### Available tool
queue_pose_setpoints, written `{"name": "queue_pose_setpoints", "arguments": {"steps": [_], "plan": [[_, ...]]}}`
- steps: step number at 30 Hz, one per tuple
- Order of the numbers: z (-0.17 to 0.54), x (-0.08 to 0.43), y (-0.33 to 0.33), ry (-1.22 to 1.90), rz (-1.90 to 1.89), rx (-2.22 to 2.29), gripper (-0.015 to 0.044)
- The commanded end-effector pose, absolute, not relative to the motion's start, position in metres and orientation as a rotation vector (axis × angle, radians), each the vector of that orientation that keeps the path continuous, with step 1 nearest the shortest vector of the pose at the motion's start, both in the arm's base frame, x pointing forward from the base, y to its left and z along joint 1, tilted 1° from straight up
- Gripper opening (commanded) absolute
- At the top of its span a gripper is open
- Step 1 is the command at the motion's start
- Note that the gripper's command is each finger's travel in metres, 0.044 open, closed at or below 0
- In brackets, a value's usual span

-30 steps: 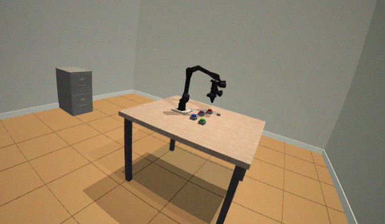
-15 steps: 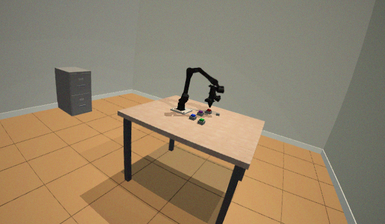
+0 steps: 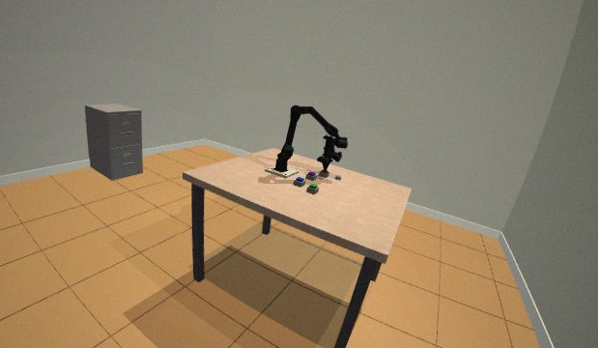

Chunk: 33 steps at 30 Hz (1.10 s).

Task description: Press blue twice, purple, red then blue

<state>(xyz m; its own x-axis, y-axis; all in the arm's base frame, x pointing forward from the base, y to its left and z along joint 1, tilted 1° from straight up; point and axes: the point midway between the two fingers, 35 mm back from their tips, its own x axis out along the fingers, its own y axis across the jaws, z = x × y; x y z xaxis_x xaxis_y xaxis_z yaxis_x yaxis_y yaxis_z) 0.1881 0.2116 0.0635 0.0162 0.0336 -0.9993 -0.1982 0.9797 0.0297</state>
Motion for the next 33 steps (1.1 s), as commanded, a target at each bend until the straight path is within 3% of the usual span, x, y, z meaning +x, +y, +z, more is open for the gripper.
{"name": "queue_pose_setpoints", "arguments": {"steps": [1,21,33], "plan": [[0.059,0.186,0.210,1.551,0.175,-0.132,0.0020],[0.059,0.186,0.210,1.551,0.175,-0.132,0.0020],[0.110,0.187,0.210,1.551,0.175,-0.131,0.0020]]}}
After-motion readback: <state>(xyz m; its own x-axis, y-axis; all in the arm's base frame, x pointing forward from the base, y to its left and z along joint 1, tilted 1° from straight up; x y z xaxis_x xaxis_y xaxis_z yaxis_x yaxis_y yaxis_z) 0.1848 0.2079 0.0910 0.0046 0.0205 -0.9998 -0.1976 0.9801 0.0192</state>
